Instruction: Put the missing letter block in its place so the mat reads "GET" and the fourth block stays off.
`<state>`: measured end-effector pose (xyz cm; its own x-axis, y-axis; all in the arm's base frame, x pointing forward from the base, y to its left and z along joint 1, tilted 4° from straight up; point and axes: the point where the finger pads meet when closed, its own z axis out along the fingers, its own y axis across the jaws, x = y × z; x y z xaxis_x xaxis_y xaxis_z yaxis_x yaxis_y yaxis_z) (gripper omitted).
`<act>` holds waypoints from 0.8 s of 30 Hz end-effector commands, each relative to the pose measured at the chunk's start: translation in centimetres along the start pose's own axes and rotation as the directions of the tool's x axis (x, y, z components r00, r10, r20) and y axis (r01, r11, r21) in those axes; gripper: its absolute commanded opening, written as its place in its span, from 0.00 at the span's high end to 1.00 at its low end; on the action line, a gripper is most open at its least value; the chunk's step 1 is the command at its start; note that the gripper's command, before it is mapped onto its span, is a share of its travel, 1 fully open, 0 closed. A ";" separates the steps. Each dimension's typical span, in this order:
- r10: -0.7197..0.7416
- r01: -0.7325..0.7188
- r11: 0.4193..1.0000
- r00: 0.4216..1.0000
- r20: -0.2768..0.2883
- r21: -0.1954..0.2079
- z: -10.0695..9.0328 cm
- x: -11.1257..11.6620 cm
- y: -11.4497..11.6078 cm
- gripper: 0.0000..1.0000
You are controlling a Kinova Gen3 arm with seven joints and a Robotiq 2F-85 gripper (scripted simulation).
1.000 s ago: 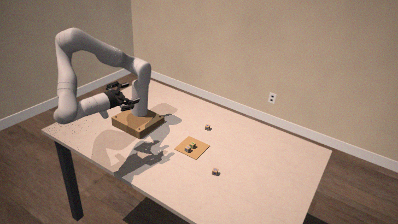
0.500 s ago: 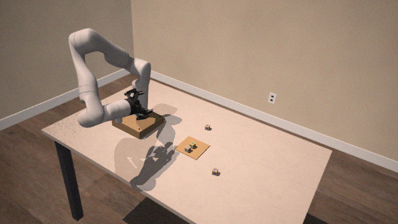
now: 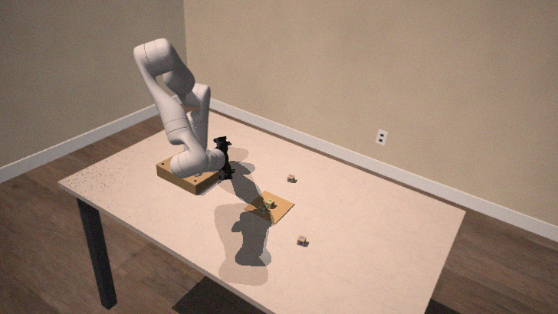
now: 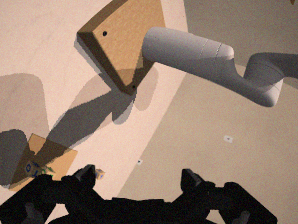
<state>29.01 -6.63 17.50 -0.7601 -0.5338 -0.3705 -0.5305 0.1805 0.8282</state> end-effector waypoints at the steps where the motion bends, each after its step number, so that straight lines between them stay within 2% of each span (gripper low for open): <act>1: 0.045 -0.040 0.998 0.991 -0.125 0.044 2.6 -1.9 -0.9 0.00; 3: 0.084 -0.070 0.994 0.980 -0.179 0.085 3.8 -2.5 -1.8 0.00; 5: 0.084 -0.070 0.994 0.980 -0.179 0.085 3.8 -2.5 -1.8 0.00; 9: 0.171 -0.114 0.972 0.942 -0.289 0.204 6.6 -4.0 -3.7 0.00; 14: 0.255 -0.116 0.927 0.892 -0.374 0.356 9.7 -6.0 -5.5 0.00; 18: 0.306 -0.081 0.873 0.859 -0.410 0.481 12.3 -8.0 -6.8 0.00; 20: 0.311 -0.044 0.846 0.850 -0.425 0.531 13.6 -9.1 -7.2 0.00; 22: 0.311 -0.044 0.846 0.850 -0.425 0.531 13.6 -9.1 -7.2 0.00; 24: 0.320 -0.014 0.814 0.845 -0.429 0.580 14.8 -10.2 -7.6 0.00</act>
<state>34.98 7.34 8.74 -0.6762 -0.7257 0.1270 -0.5930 0.6385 0.4906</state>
